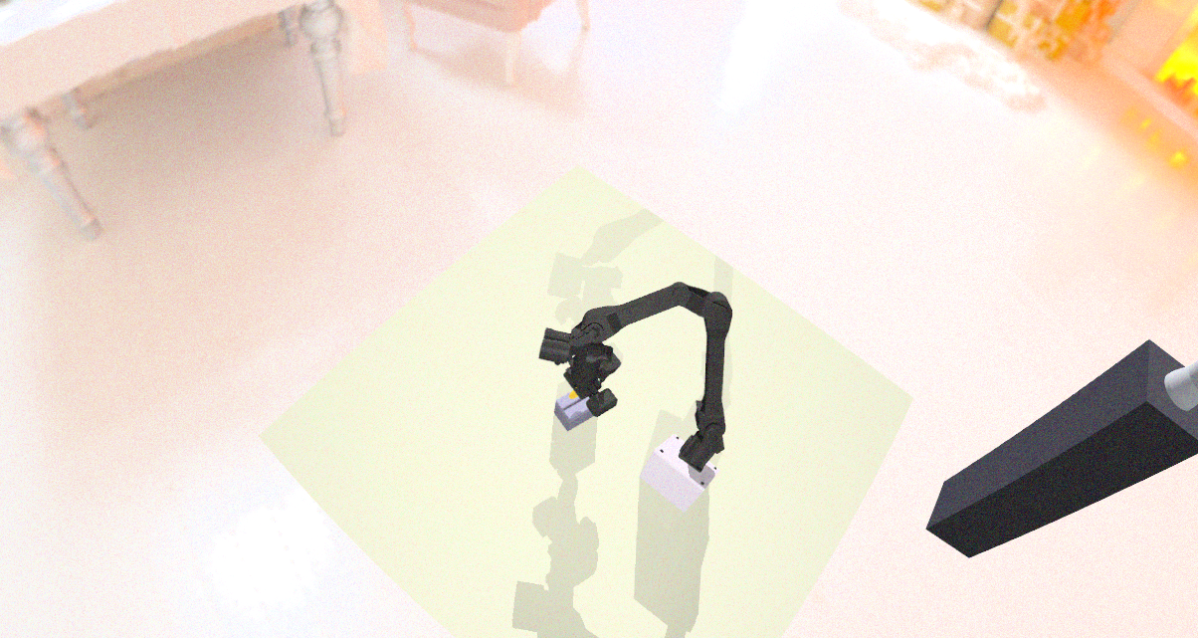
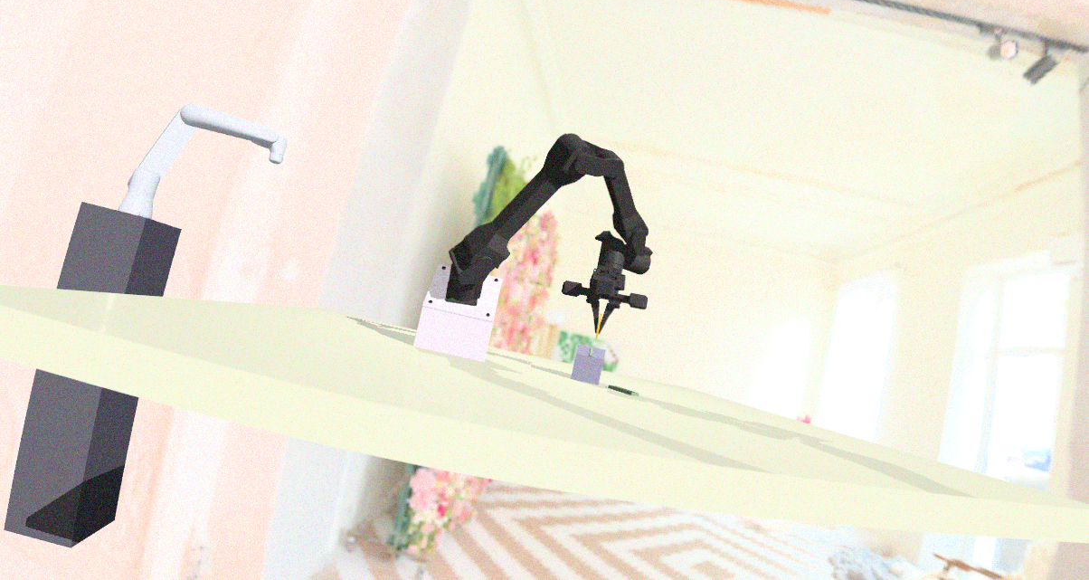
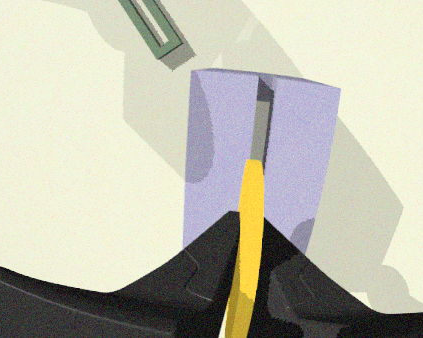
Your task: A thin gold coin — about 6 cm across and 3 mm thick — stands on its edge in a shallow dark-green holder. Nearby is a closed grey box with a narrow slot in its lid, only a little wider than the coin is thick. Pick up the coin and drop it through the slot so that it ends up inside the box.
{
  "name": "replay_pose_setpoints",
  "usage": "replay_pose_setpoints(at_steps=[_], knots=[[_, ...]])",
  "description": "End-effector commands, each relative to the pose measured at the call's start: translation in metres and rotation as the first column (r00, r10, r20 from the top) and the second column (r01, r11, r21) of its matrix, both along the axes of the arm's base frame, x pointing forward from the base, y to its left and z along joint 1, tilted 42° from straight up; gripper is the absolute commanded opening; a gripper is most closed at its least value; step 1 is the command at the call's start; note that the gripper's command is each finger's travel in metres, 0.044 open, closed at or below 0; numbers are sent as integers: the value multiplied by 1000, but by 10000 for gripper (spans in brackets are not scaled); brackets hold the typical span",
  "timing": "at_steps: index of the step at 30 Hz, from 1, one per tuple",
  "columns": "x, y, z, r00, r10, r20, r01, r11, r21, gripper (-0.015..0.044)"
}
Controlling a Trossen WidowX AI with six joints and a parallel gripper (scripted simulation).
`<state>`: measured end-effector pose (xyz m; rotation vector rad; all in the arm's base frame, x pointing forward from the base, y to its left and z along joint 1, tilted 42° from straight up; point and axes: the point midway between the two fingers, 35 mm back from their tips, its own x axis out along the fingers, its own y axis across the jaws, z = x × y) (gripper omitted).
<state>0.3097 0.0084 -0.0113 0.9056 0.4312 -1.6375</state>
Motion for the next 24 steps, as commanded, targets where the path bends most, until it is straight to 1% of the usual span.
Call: replay_pose_setpoints(at_steps=[1,24], knots=[[-4,-1,-1,1000,4,-12,-4,1000,-3,0],[-4,1,1,1000,-1,2,1,1000,-2,0]])
